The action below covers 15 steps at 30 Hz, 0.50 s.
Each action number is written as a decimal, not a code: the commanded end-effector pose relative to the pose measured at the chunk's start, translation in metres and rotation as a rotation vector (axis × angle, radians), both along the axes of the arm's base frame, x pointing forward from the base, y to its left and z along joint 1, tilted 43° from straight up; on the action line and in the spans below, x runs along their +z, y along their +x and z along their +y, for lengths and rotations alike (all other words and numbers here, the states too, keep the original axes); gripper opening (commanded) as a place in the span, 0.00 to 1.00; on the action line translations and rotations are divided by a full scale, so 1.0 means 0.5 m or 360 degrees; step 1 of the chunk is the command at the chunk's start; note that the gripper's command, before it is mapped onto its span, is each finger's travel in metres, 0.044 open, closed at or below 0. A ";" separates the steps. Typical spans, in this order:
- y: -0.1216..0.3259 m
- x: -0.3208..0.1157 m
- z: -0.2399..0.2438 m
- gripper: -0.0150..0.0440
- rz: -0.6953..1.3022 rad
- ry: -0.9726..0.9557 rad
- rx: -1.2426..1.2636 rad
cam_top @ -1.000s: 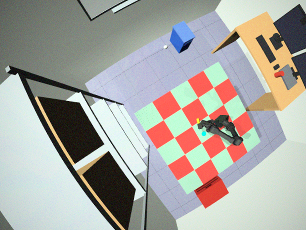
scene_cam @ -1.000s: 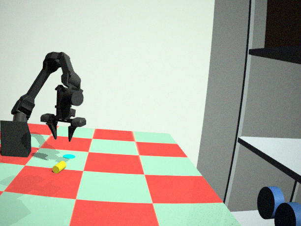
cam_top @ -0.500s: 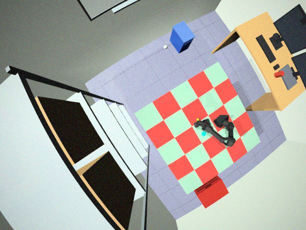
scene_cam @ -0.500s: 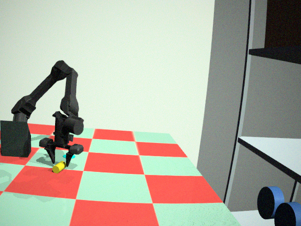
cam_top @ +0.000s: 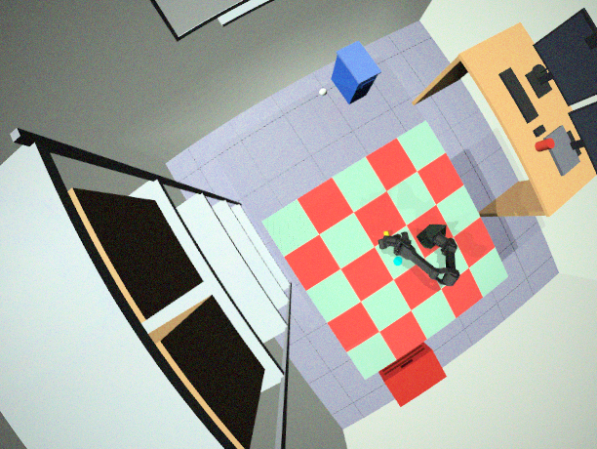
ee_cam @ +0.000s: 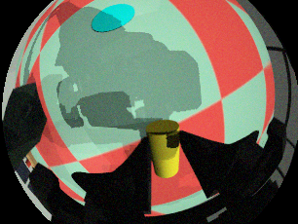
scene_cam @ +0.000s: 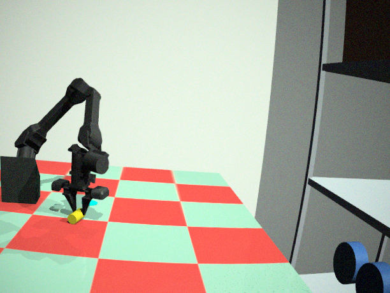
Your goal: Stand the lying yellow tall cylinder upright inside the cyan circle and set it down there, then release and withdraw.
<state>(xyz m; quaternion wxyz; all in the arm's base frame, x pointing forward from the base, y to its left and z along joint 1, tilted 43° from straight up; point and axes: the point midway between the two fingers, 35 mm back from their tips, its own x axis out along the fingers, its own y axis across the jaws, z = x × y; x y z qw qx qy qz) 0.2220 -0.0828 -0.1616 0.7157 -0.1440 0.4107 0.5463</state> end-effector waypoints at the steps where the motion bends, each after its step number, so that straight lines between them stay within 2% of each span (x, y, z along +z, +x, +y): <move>1: 0.004 0.013 -0.017 0.43 -0.0010 -0.0006 -0.0003; 15: 0.003 0.073 -0.077 0.43 -0.0009 -0.0013 -0.0004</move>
